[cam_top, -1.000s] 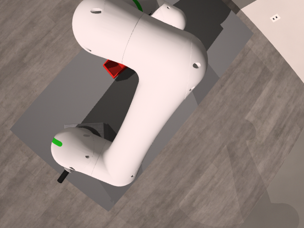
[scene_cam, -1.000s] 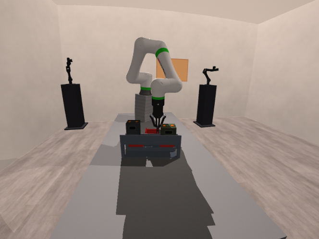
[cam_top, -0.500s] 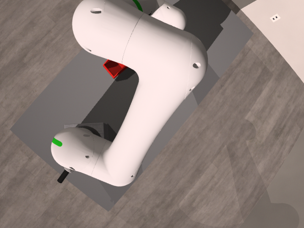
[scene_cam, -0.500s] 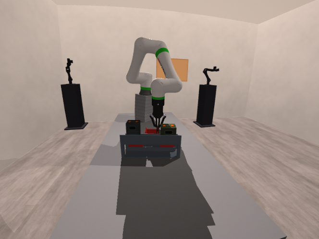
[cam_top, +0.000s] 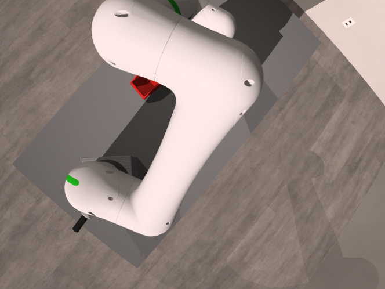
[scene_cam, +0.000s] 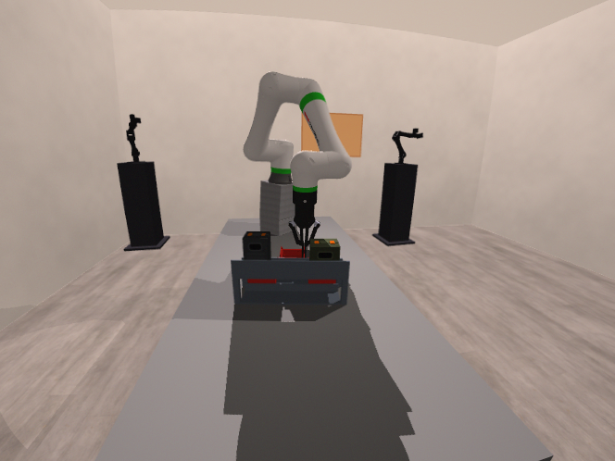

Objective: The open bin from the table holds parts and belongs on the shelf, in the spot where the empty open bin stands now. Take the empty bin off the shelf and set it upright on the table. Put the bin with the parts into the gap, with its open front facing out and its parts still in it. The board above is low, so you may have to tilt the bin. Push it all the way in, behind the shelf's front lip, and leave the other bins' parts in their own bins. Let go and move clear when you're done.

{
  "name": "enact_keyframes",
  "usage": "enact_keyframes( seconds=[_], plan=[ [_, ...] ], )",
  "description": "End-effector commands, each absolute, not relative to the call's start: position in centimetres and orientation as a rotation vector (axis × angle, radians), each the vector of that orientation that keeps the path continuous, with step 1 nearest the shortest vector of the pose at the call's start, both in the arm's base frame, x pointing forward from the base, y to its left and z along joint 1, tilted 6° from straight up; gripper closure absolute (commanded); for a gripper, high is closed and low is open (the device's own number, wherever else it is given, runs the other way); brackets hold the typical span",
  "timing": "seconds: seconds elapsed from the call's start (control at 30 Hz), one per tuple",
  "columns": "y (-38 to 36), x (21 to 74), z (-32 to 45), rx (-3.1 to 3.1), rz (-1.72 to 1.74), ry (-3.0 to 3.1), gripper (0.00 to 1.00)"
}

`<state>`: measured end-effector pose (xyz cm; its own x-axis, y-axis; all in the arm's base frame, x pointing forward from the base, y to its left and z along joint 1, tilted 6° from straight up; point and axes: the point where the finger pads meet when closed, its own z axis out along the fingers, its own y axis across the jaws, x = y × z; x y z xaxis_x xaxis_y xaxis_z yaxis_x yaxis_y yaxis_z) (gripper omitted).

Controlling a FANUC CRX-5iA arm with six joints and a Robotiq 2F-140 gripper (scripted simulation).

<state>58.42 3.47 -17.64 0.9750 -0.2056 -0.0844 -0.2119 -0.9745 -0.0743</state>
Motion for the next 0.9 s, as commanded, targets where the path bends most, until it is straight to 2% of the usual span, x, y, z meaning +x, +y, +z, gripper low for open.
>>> enact_keyframes(
  seconds=[0.0, 0.87],
  plan=[
    [3.4, 58.6, -17.5, -3.04, 0.113, 0.321, 0.9],
    [3.2, 59.8, -17.6, -3.042, 0.085, 0.323, 0.9]
  ],
)
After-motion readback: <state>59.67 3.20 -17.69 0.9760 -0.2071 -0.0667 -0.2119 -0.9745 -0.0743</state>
